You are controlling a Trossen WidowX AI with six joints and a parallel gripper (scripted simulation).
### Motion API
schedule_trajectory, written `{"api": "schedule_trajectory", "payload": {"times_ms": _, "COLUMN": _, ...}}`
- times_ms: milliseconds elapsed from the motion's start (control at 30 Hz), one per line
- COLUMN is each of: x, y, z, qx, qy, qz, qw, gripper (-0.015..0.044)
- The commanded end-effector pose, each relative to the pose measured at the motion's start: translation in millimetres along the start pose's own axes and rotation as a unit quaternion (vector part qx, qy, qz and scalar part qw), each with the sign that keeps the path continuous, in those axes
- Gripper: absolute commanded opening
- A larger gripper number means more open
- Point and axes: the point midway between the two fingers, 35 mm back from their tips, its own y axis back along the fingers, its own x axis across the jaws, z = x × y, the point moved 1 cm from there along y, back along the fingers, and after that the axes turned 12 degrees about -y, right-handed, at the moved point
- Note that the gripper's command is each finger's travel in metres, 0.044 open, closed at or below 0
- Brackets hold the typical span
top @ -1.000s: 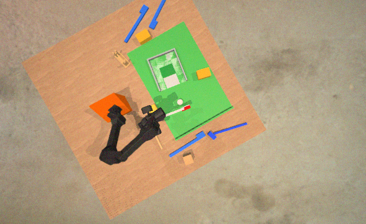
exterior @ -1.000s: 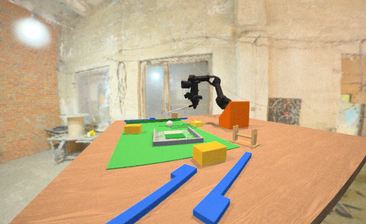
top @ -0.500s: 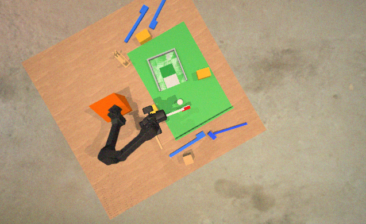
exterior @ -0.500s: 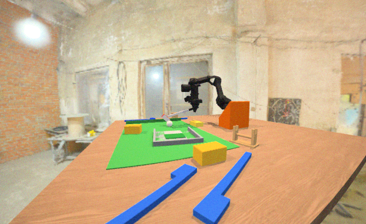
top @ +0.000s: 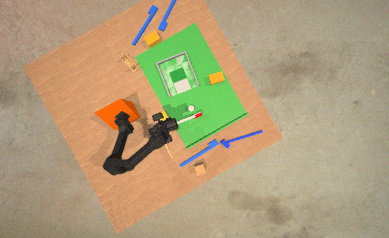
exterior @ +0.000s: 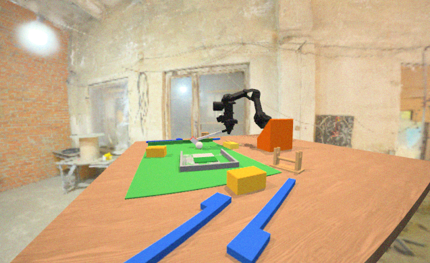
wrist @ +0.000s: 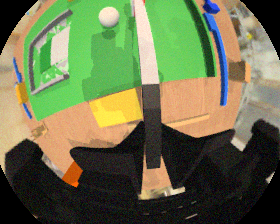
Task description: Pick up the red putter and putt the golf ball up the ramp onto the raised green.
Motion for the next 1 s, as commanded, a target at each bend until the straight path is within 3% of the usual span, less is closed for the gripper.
{"api": "schedule_trajectory", "payload": {"times_ms": 0, "x": 0.1, "y": 0.5, "z": 0.2, "qx": 0.000, "qy": -0.001, "qz": 0.000, "qw": 1.000, "gripper": 0.0000}}
{"api": "schedule_trajectory", "payload": {"times_ms": 733, "x": -27.4, "y": -3.2, "z": 5.3, "qx": 0.001, "qy": -0.001, "qz": -0.004, "qw": 1.000, "gripper": 0.0000}}
{"api": "schedule_trajectory", "payload": {"times_ms": 967, "x": 39.8, "y": -4.7, "z": 2.3, "qx": 0.004, "qy": 0.000, "qz": 0.011, "qw": 1.000, "gripper": 0.0000}}
